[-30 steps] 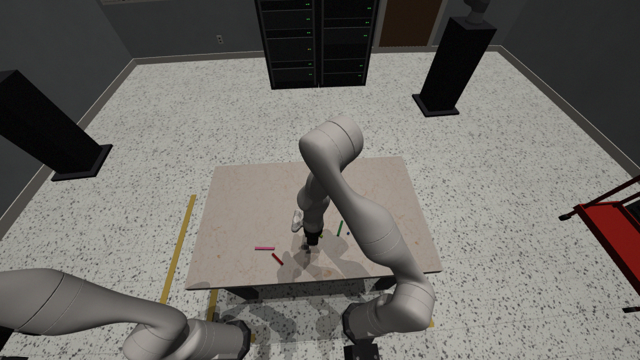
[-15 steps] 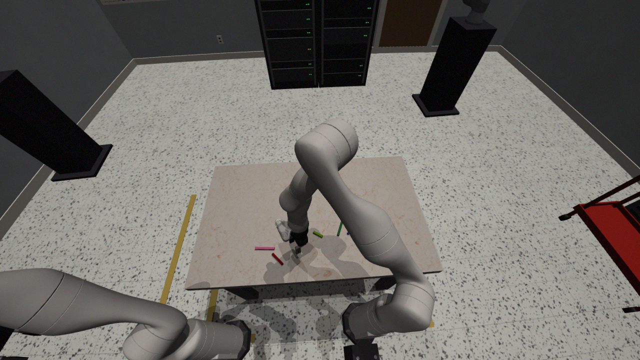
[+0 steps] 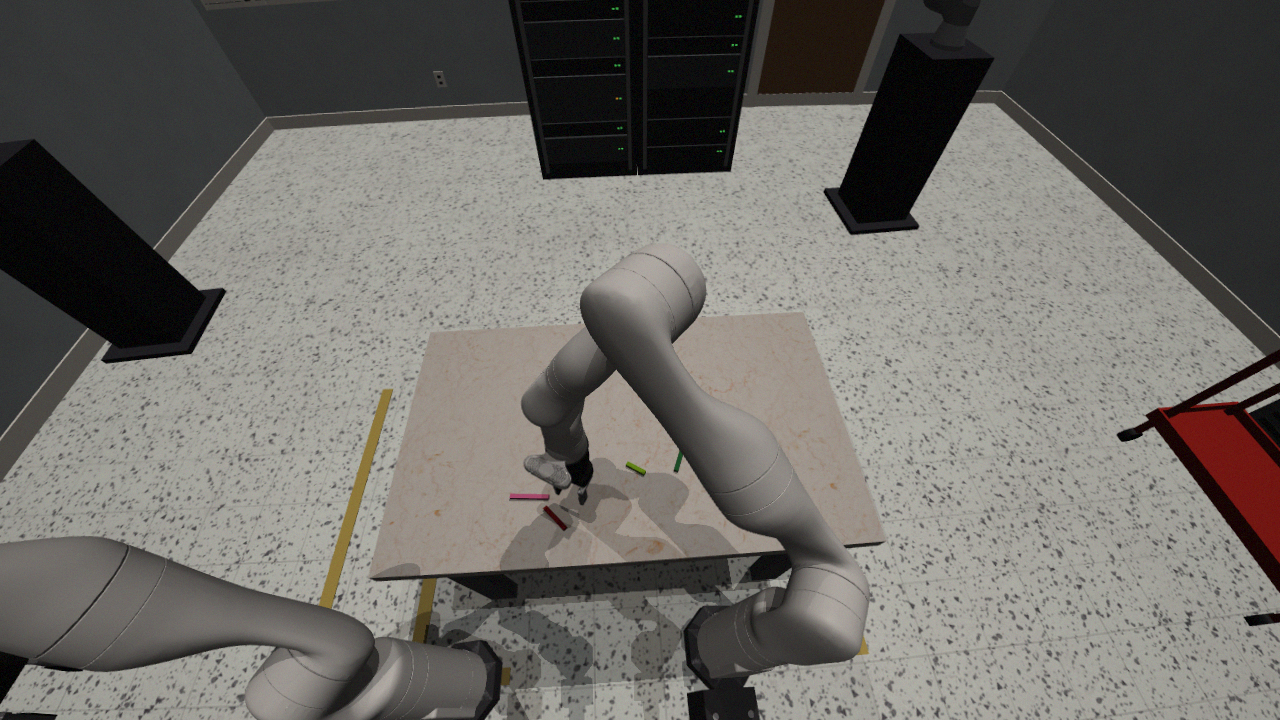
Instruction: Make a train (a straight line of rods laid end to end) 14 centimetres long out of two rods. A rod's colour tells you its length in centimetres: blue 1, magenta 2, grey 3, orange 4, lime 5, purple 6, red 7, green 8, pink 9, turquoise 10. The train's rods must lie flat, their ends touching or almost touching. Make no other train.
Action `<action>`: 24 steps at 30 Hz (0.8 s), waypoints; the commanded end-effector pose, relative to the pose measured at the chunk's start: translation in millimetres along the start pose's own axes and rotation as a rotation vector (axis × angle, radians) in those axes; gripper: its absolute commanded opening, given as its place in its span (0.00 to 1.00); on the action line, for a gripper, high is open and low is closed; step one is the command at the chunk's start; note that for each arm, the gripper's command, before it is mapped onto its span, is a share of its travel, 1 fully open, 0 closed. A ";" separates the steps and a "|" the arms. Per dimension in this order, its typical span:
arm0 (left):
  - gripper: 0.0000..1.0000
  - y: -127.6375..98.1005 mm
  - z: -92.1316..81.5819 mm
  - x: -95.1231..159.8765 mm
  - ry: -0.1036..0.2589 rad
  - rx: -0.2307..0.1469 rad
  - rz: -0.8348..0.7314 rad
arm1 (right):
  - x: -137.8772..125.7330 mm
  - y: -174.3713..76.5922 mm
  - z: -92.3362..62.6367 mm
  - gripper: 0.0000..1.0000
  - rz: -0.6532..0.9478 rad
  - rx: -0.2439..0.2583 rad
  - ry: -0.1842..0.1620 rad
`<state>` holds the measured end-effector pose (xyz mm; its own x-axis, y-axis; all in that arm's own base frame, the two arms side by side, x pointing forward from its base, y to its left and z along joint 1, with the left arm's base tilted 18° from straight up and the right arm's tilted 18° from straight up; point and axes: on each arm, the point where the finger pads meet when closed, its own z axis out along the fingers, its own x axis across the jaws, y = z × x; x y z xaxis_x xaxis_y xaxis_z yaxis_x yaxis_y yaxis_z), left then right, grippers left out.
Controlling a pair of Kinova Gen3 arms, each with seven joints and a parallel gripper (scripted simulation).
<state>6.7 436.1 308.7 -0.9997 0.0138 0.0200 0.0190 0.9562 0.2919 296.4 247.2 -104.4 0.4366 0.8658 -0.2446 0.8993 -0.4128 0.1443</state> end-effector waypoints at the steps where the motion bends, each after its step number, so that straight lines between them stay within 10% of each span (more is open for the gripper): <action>1: 1.00 1.0 -0.5 -0.9 -0.004 -0.001 0.002 | 12.4 -5.0 -5.0 1.00 -0.167 -0.013 0.000; 24: 1.00 1.0 -0.5 -0.9 -0.004 -0.001 0.002 | 33.1 -6.4 -16.1 1.00 -0.454 -0.061 0.002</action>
<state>6.7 436.1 308.7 -0.9997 0.0138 0.0200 0.0190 0.9562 0.2919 305.1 281.2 -98.8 0.0177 0.9565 -0.2912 0.9966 0.0065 0.0820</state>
